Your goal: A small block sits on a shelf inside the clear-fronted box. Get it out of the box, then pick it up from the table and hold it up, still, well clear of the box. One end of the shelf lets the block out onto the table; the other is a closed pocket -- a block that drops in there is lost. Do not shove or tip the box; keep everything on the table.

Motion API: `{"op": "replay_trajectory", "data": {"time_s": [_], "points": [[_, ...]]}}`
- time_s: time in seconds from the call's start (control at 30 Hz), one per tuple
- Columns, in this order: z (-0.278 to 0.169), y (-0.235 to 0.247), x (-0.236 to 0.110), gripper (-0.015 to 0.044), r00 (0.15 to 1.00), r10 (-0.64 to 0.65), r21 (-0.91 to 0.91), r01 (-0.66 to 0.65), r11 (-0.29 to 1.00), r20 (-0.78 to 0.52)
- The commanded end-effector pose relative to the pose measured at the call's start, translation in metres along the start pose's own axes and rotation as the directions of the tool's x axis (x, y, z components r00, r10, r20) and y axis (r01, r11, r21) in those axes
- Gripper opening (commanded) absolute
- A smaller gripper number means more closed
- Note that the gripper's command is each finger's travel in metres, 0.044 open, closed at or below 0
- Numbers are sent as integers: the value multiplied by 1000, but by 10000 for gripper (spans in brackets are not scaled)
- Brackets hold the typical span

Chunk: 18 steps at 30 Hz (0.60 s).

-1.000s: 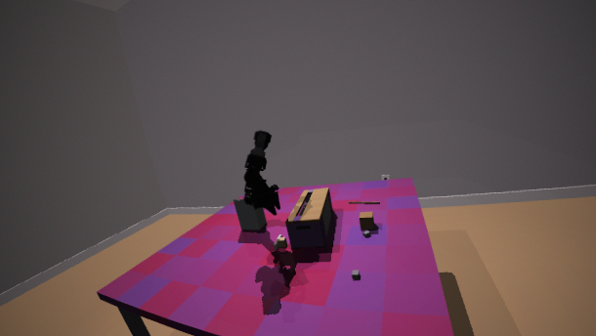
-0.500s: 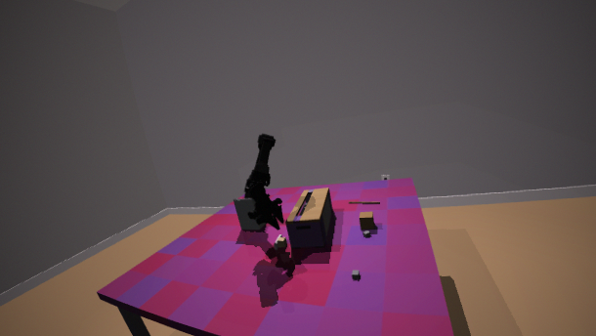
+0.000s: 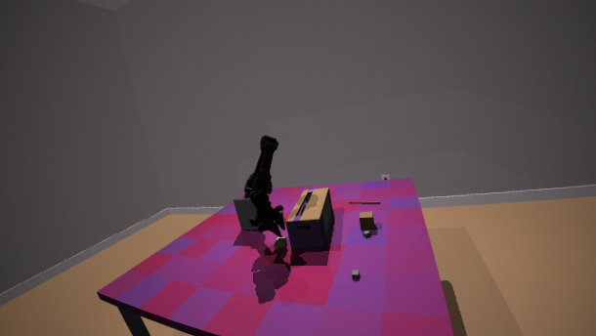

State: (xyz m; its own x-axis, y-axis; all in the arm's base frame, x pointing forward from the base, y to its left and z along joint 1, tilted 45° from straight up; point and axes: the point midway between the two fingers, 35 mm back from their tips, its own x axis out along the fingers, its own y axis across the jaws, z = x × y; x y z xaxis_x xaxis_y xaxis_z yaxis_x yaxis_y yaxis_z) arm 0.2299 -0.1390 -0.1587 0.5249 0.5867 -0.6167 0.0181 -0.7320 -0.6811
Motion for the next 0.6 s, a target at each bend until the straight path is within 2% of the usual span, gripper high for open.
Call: {"op": "replay_trajectory", "data": {"time_s": [0.0, 0.57], "points": [[4, -1, 8, 285, 1000, -6, 9, 6, 1000, -2], [14, 0, 33, 285, 1000, -7, 9, 7, 1000, -2]]}}
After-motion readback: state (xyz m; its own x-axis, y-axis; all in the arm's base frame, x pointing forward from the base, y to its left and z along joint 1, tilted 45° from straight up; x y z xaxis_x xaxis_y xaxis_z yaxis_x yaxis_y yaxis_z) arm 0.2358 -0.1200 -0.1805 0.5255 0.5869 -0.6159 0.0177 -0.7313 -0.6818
